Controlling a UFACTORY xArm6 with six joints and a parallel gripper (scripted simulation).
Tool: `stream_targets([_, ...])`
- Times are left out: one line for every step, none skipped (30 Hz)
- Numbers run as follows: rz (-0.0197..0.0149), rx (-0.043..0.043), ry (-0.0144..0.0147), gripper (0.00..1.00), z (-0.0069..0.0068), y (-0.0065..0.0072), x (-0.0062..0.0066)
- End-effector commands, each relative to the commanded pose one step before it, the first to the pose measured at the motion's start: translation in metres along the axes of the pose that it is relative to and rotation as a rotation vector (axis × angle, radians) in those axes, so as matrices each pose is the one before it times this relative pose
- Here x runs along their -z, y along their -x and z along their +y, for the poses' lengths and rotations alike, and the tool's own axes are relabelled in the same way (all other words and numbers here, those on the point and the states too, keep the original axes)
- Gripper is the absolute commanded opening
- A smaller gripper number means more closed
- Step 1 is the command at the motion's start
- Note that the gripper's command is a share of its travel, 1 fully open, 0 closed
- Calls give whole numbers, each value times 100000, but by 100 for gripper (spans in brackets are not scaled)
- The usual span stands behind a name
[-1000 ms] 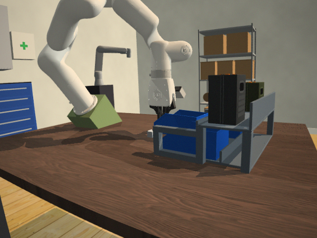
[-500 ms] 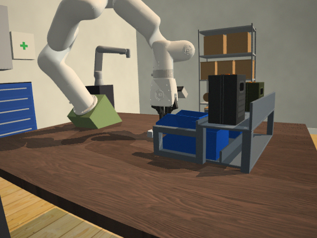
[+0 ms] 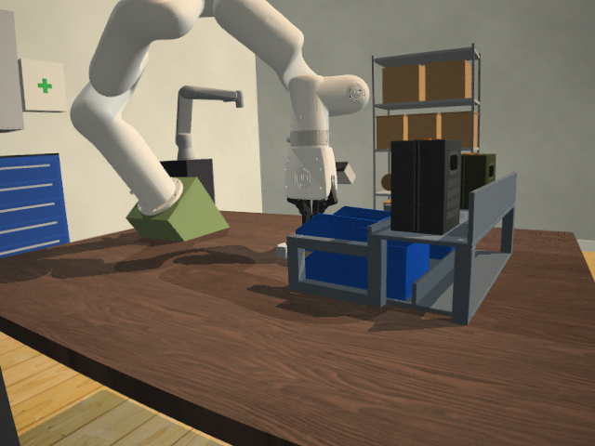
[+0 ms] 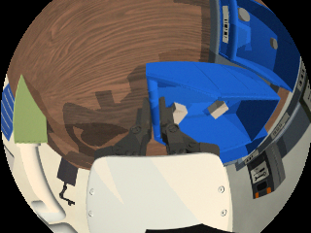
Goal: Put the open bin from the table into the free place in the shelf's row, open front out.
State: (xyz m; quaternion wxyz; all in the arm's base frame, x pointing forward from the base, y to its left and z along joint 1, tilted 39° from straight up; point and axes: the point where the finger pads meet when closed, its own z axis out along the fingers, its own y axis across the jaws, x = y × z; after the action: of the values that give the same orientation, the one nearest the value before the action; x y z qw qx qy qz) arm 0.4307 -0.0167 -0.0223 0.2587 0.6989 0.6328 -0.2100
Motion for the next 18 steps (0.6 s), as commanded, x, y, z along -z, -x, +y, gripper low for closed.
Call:
stream_targets([102, -86, 219, 0, 418, -27, 131])
stream_targets([0, 0, 0, 0, 0, 0, 0])
stream_targets([0, 0, 0, 0, 0, 0, 0])
stream_targets([0, 0, 0, 0, 0, 0, 0])
stream_targets([0, 0, 0, 0, 0, 0, 0])
stream_targets([0, 0, 0, 0, 0, 0, 0])
stream_targets([0, 0, 0, 0, 0, 0, 0])
stream_targets([0, 0, 0, 0, 0, 0, 0])
stream_targets([0, 0, 0, 0, 0, 0, 0])
stream_targets([0, 0, 0, 0, 0, 0, 0])
stream_targets([0, 0, 0, 0, 0, 0, 0])
stream_targets([-8, 5, -4, 0, 193, 2, 0])
stream_targets([2, -2, 3, 0, 200, 0, 0])
stream_targets([2, -2, 3, 0, 200, 0, 0])
stream_targets([2, -2, 3, 0, 200, 0, 0])
stream_targets([2, -2, 3, 0, 200, 0, 0])
stream_targets([0, 0, 0, 0, 0, 0, 0])
stream_targets([0, 0, 0, 0, 0, 0, 0])
